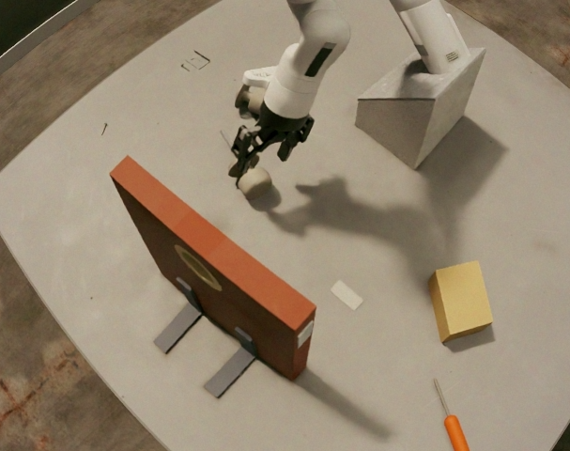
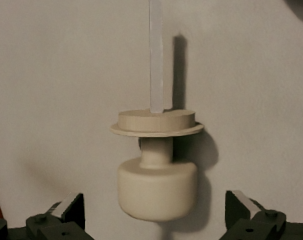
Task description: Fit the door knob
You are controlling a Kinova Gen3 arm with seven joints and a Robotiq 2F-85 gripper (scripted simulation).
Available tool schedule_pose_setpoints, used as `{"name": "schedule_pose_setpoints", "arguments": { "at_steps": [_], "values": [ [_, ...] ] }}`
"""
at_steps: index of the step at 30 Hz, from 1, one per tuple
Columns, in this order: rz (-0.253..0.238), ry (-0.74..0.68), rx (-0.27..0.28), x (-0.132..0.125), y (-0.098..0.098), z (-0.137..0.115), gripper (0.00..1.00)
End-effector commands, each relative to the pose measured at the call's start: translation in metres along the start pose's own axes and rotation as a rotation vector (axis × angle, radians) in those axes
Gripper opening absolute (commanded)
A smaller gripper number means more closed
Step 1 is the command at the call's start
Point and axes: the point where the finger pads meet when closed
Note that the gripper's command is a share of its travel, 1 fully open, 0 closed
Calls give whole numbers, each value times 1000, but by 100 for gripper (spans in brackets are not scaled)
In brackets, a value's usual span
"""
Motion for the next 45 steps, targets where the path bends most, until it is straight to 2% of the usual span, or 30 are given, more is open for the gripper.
{"name": "schedule_pose_setpoints", "arguments": {
  "at_steps": [1,7,14,26,38,45],
  "values": [
    [7,-1,4,3,-4,-2,90],
    [7,-1,4,3,-7,-2,90],
    [7,-1,4,3,-22,-2,90],
    [7,-1,4,3,-29,-2,90],
    [7,-1,4,3,-48,-2,90],
    [7,-1,4,3,-50,-2,90]
  ]
}}
Point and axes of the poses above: the point where the finger pads meet when closed, its own y axis back along the fingers, its own x axis across the jaws, z = x × y, and after that the axes turned 12 degrees about y, right-handed
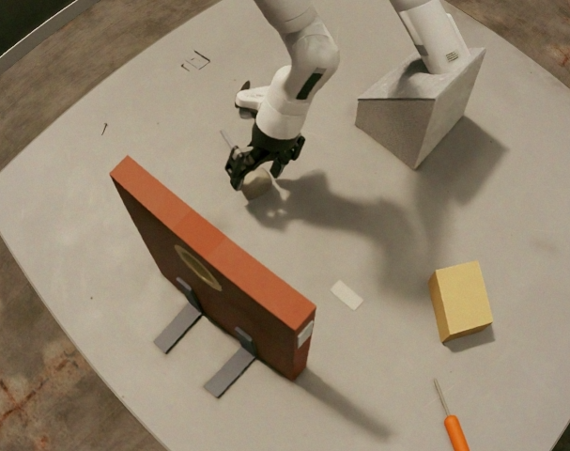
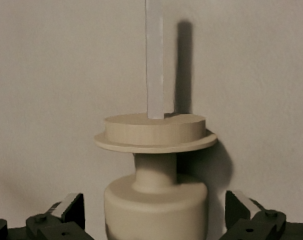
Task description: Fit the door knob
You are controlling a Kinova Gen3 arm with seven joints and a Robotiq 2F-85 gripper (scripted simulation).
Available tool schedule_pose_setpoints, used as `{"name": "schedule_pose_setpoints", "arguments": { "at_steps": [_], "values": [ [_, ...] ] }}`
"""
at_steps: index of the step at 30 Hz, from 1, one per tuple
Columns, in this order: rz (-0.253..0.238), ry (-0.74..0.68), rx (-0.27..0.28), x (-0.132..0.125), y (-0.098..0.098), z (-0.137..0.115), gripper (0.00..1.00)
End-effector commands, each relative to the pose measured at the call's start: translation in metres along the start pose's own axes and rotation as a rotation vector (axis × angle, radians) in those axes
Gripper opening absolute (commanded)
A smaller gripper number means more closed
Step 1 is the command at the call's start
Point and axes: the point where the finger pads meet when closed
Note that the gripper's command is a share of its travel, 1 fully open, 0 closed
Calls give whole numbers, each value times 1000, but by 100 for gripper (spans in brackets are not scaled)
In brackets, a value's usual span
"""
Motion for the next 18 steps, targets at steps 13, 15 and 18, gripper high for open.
{"name": "schedule_pose_setpoints", "arguments": {
  "at_steps": [13,15,18],
  "values": [
    [2,0,1,1,-1,0,63],
    [2,0,1,1,-1,0,63],
    [2,0,1,1,-1,0,63]
  ]
}}
Point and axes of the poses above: the point where the finger pads meet when closed, its own y axis back along the fingers, its own x axis across the jaws, z = x × y, and after that the axes turned 12 degrees about y, right-handed
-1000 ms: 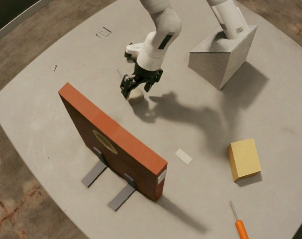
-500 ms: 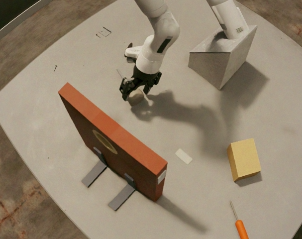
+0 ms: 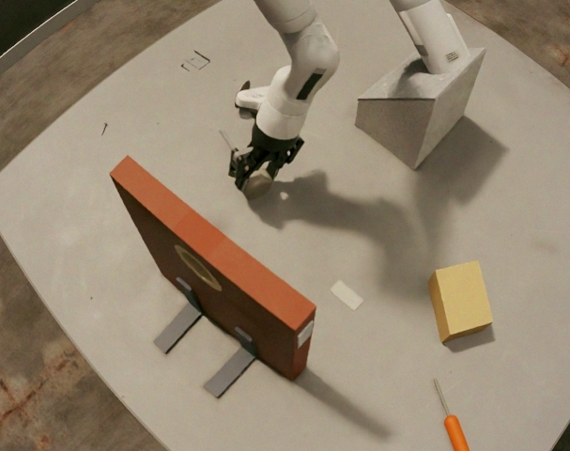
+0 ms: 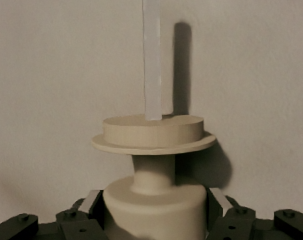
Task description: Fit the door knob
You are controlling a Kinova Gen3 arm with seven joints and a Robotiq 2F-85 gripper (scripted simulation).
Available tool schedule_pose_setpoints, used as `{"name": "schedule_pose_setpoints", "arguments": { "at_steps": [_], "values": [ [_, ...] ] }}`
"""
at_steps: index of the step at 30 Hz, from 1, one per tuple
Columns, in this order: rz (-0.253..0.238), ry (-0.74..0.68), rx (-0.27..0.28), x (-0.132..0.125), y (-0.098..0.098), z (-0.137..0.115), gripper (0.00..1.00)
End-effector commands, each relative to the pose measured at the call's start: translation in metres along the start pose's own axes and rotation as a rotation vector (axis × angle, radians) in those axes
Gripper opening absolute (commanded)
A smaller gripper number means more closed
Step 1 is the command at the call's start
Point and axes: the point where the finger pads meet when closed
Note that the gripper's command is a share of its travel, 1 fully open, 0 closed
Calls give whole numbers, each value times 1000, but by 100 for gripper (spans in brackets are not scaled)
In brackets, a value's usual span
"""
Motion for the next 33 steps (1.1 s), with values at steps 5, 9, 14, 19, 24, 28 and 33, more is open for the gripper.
{"name": "schedule_pose_setpoints", "arguments": {
  "at_steps": [5,9,14,19,24,28,33],
  "values": [
    [-1,0,0,0,0,0,63],
    [-1,0,0,0,0,0,63],
    [-1,0,0,0,0,0,63],
    [-1,0,0,0,0,0,63],
    [-1,0,0,0,0,0,63],
    [-1,0,0,-1,1,0,63],
    [-1,0,0,-4,10,-1,63]
  ]
}}
Point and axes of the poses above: the point where the finger pads meet when closed, its own y axis back along the fingers, its own x axis across the jaws, z = x × y, and after that the axes turned 12 degrees about y, right-handed
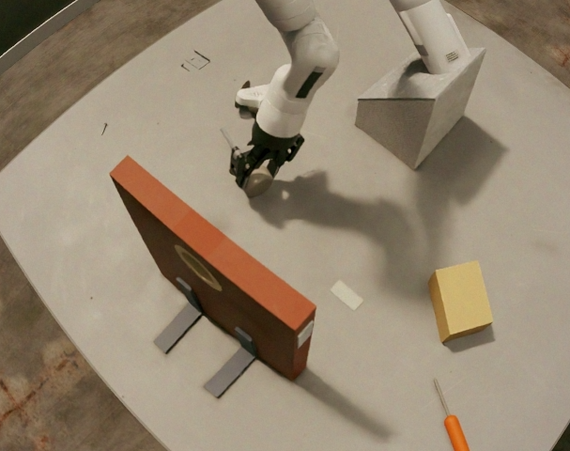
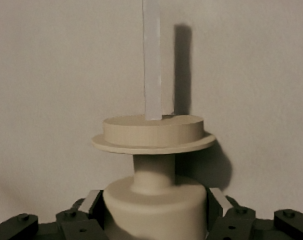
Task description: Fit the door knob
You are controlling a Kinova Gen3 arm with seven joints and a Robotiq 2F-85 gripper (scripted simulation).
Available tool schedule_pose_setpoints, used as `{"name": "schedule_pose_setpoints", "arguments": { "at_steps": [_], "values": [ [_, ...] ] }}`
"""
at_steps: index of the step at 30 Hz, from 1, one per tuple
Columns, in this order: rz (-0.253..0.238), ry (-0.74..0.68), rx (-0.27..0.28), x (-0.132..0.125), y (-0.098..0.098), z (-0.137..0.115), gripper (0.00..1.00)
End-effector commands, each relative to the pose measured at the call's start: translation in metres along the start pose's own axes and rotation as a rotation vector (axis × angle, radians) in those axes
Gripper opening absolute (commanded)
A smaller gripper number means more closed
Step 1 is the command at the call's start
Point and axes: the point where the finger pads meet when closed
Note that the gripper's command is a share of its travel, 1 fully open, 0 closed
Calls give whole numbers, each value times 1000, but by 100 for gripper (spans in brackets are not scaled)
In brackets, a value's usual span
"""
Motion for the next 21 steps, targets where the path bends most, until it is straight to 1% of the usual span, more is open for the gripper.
{"name": "schedule_pose_setpoints", "arguments": {
  "at_steps": [1,12,21],
  "values": [
    [-10,0,-3,-6,9,1,63],
    [-10,0,-3,-13,28,-1,63],
    [-10,0,-3,-14,31,-1,63]
  ]
}}
Point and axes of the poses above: the point where the finger pads meet when closed, its own y axis back along the fingers, its own x axis across the jaws, z = x × y, and after that the axes turned 12 degrees about y, right-handed
